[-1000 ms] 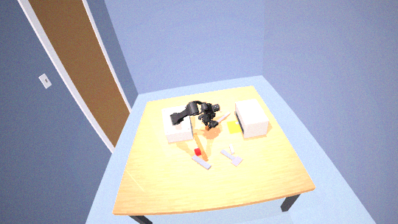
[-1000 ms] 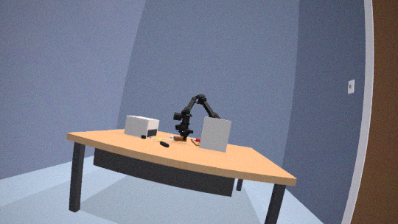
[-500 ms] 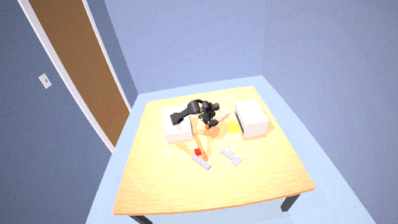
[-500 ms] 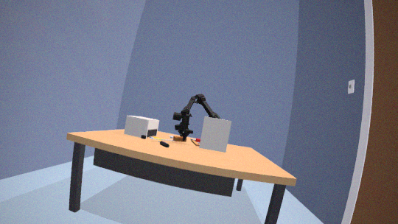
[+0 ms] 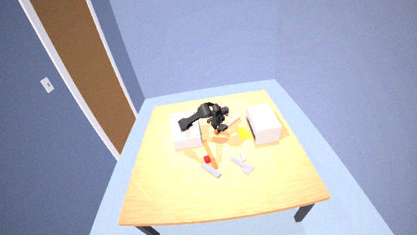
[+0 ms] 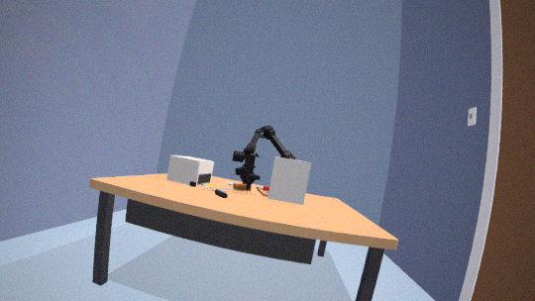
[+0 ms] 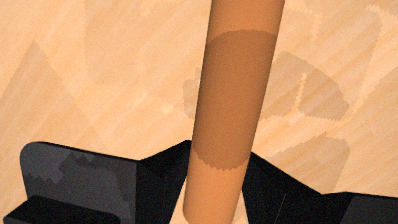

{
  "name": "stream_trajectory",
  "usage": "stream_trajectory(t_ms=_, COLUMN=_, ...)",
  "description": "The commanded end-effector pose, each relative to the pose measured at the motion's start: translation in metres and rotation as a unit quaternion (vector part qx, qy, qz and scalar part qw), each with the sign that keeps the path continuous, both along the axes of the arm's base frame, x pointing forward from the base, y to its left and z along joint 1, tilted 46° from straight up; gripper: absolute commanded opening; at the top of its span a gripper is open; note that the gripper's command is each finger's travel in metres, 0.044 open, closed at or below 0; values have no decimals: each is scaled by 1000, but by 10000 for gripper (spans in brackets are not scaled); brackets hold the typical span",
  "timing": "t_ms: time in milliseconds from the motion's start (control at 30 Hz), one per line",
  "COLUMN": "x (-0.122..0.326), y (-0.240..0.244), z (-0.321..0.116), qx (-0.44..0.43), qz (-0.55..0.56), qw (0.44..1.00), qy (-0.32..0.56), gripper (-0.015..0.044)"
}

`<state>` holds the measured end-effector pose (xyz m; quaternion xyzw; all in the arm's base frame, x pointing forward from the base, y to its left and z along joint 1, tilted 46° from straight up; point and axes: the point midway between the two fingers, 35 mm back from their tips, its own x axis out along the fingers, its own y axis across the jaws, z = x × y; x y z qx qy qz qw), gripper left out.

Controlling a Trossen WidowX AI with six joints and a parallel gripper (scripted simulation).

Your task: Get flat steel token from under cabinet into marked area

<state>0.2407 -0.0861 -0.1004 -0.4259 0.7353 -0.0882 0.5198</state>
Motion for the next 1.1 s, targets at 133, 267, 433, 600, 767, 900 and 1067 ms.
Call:
stream_trajectory(t_ms=133, x=3, y=11, z=-7, qx=5, qz=3, qw=1000, qy=-7, gripper=0)
stream_trajectory(t_ms=267, x=3, y=14, z=-10, qx=5, qz=3, qw=1000, qy=-7, gripper=0)
stream_trajectory(t_ms=433, x=2, y=18, z=-14, qx=5, qz=3, qw=1000, qy=-7, gripper=0)
stream_trajectory(t_ms=600, x=1, y=23, z=-18, qx=5, qz=3, qw=1000, qy=-7, gripper=0)
stream_trajectory(t_ms=767, x=0, y=27, z=-22, qx=5, qz=3, qw=1000, qy=-7, gripper=0)
stream_trajectory(t_ms=900, x=-1, y=30, z=-26, qx=5, qz=3, qw=1000, qy=-7, gripper=0)
stream_trajectory(t_ms=1067, x=-1, y=34, z=-30, qx=5, qz=3, qw=1000, qy=-8, gripper=0)
